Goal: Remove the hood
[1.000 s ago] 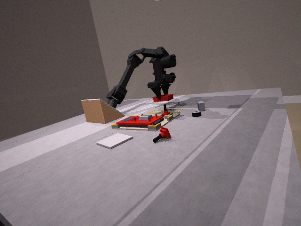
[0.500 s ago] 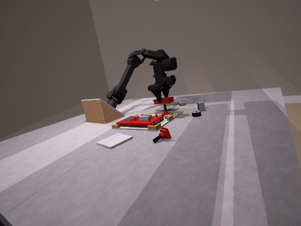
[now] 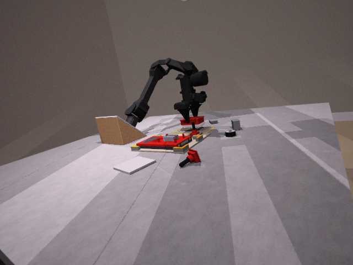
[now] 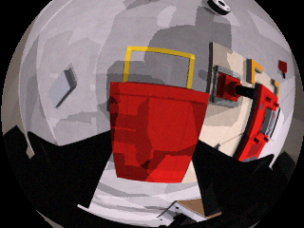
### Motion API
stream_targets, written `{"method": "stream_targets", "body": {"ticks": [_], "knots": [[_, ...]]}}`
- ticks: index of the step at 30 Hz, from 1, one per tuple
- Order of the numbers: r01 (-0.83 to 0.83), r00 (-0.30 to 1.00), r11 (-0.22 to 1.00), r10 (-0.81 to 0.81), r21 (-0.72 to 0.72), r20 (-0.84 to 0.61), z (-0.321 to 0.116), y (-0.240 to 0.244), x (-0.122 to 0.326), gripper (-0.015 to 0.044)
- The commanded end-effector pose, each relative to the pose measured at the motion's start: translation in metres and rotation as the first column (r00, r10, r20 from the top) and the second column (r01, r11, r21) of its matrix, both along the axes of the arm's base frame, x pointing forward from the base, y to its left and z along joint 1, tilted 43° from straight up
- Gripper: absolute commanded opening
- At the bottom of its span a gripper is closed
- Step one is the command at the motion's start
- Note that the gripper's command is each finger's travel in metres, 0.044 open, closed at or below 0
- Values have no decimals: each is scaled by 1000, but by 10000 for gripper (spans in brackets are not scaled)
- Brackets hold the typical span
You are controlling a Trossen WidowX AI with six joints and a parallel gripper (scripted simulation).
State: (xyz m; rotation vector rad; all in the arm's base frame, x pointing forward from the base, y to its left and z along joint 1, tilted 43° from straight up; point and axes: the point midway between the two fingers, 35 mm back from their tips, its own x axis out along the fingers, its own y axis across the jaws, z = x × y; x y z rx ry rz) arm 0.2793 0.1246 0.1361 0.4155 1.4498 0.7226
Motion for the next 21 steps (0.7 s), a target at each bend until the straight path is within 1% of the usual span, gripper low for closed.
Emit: {"method": "stream_targets", "body": {"ticks": [1, 21], "knots": [[3, 1000, 1000, -3, 6, -6, -3, 3, -1, 0], [3, 1000, 1000, -3, 9, -7, -12, 12, -4, 0]]}}
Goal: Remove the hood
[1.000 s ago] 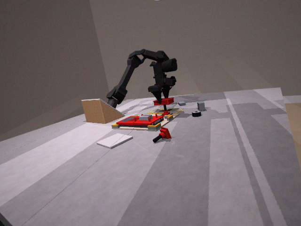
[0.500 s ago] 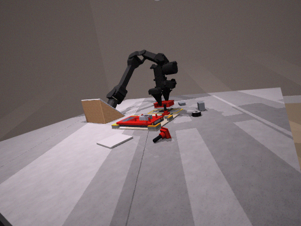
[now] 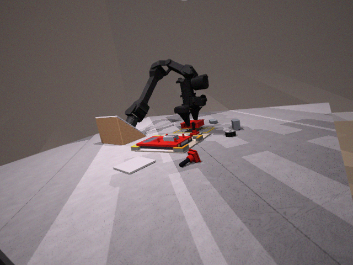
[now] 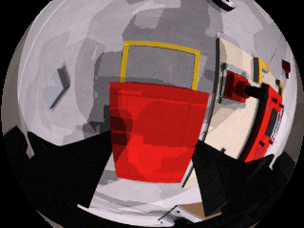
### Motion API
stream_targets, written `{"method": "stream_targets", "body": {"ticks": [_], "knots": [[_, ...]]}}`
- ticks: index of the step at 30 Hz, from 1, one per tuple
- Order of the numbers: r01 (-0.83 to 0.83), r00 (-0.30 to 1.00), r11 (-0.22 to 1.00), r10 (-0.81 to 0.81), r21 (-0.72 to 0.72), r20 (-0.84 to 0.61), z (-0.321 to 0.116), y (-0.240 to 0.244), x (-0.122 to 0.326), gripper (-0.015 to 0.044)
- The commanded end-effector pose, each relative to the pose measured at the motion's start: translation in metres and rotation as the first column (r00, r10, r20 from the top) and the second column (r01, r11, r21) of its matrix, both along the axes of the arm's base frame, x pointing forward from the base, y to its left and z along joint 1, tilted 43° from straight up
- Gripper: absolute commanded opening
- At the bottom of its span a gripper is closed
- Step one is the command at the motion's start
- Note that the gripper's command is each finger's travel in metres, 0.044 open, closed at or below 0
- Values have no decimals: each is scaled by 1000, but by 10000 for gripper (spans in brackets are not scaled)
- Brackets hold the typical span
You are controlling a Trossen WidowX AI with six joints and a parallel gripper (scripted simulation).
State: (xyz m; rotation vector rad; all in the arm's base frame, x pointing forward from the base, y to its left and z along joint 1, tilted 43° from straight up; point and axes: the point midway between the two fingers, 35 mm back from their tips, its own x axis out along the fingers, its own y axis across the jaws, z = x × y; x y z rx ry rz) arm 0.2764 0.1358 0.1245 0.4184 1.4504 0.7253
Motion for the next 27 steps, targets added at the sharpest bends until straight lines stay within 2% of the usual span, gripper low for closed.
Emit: {"method": "stream_targets", "body": {"ticks": [1, 27], "knots": [[4, 1000, 1000, -4, 5, -5, -1, 2, -1, 0], [4, 1000, 1000, -4, 6, -5, -10, 10, -1, 0]]}}
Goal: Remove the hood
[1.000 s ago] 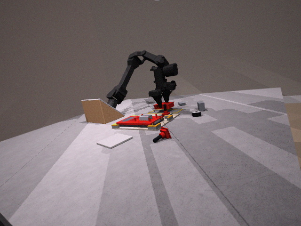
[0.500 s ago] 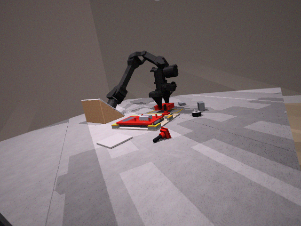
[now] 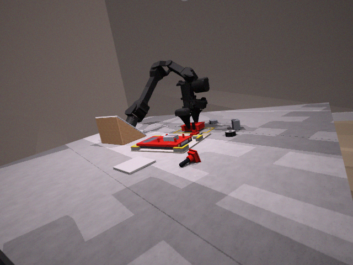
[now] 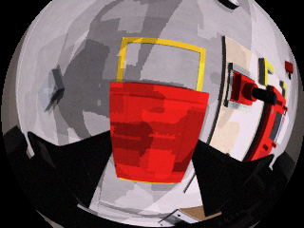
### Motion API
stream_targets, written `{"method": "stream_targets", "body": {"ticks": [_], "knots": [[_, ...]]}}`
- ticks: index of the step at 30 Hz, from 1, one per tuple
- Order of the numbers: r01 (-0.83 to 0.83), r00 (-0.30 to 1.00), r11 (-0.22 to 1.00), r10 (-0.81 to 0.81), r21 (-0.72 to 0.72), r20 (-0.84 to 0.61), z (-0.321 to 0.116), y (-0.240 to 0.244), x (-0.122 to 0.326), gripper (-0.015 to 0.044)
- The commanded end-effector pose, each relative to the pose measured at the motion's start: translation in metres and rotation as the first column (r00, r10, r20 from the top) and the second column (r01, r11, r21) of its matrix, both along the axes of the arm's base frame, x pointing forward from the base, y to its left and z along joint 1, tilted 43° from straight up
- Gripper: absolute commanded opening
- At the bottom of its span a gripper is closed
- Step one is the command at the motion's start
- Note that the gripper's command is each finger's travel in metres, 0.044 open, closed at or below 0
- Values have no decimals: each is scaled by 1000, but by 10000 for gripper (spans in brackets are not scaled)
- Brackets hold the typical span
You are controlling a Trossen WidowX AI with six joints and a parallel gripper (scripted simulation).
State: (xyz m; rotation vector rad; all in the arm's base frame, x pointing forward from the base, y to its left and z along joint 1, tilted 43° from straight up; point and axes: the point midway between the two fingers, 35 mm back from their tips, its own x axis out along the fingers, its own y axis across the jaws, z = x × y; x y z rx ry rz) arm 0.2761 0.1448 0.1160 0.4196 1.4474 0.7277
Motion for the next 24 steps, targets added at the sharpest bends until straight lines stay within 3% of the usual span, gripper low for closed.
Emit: {"method": "stream_targets", "body": {"ticks": [1, 12, 24], "knots": [[4, 1000, 1000, -4, 3, -7, -2, 2, -1, 0], [4, 1000, 1000, -4, 4, -7, -6, 5, -1, 0], [0, 1000, 1000, 0, 1, 0, -4, 4, 0, 315]]}}
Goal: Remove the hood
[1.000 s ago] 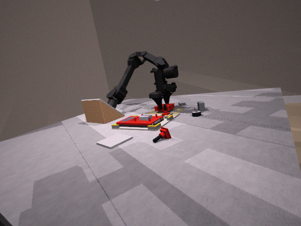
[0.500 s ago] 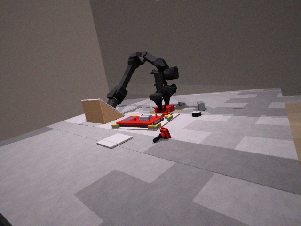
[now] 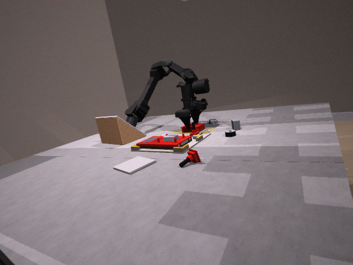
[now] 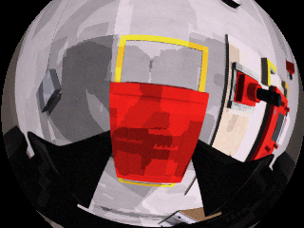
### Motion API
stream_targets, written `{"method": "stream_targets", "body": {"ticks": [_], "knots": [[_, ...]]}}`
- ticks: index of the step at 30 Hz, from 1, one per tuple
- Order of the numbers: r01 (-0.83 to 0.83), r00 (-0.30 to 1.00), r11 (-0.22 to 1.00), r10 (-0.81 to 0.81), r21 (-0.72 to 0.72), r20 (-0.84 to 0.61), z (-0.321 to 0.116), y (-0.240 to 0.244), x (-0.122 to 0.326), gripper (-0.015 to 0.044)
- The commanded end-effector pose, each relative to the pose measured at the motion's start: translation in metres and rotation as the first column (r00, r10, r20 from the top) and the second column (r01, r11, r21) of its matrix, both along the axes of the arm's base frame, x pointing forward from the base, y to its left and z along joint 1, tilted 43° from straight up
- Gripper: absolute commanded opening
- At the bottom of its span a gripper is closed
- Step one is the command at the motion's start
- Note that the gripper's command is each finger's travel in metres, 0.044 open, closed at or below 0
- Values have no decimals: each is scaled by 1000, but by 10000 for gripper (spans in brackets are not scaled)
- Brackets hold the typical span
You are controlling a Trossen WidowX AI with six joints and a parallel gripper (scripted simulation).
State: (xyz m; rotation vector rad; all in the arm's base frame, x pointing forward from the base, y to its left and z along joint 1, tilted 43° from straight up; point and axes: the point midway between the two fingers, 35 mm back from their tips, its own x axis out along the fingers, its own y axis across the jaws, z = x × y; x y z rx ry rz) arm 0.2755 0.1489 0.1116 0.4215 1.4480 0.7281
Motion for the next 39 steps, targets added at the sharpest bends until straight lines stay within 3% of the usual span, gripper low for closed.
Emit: {"method": "stream_targets", "body": {"ticks": [1, 5, 14, 39], "knots": [[-1, 1000, 1000, 1, 0, 1, 0, 0, 0, 341], [-1, 1000, 1000, 1, 0, 1, 2, -2, 1, 440], [-2, 1000, 1000, 2, 4, -3, 52, -49, 3, 440], [-2, 1000, 1000, 2, 4, -3, 52, -49, 3, 440]]}}
